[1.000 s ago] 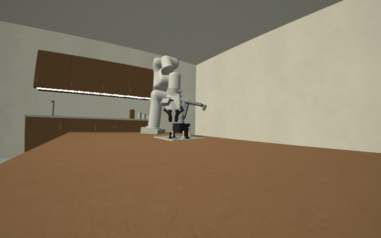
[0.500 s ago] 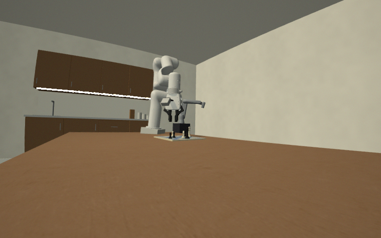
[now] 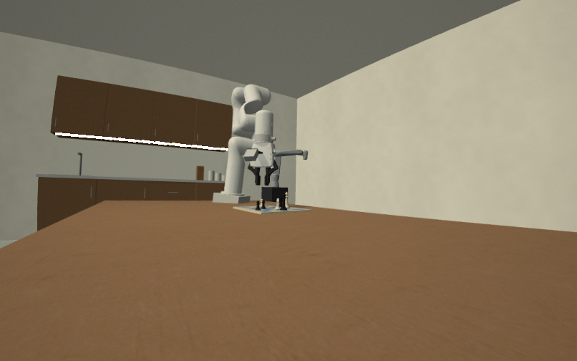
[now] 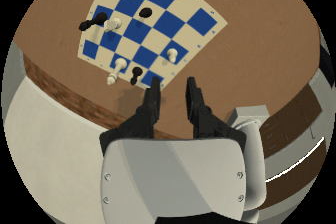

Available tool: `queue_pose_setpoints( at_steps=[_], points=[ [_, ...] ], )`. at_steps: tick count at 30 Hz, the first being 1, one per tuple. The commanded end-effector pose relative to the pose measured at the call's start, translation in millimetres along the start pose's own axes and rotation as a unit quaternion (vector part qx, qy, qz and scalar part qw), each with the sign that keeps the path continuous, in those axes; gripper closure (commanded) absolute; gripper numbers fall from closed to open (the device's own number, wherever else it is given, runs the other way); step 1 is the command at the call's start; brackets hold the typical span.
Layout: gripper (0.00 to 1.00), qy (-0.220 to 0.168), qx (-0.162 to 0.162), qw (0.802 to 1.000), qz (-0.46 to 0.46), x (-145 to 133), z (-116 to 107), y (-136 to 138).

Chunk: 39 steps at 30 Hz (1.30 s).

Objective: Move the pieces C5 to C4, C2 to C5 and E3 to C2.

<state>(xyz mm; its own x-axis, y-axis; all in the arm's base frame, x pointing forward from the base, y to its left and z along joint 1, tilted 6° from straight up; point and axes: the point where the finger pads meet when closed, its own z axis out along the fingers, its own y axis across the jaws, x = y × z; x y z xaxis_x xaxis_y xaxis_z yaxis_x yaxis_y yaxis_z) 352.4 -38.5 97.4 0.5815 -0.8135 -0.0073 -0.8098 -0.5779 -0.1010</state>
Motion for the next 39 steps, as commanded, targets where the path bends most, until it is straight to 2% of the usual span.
queue_pose_setpoints(
  at_steps=[1,39],
  points=[
    [0.66,0.001,0.001,1.000,0.000,0.9,1.5,-0.9],
    [0.66,0.001,0.001,1.000,0.000,1.8,46.1,-0.4]
  ],
)
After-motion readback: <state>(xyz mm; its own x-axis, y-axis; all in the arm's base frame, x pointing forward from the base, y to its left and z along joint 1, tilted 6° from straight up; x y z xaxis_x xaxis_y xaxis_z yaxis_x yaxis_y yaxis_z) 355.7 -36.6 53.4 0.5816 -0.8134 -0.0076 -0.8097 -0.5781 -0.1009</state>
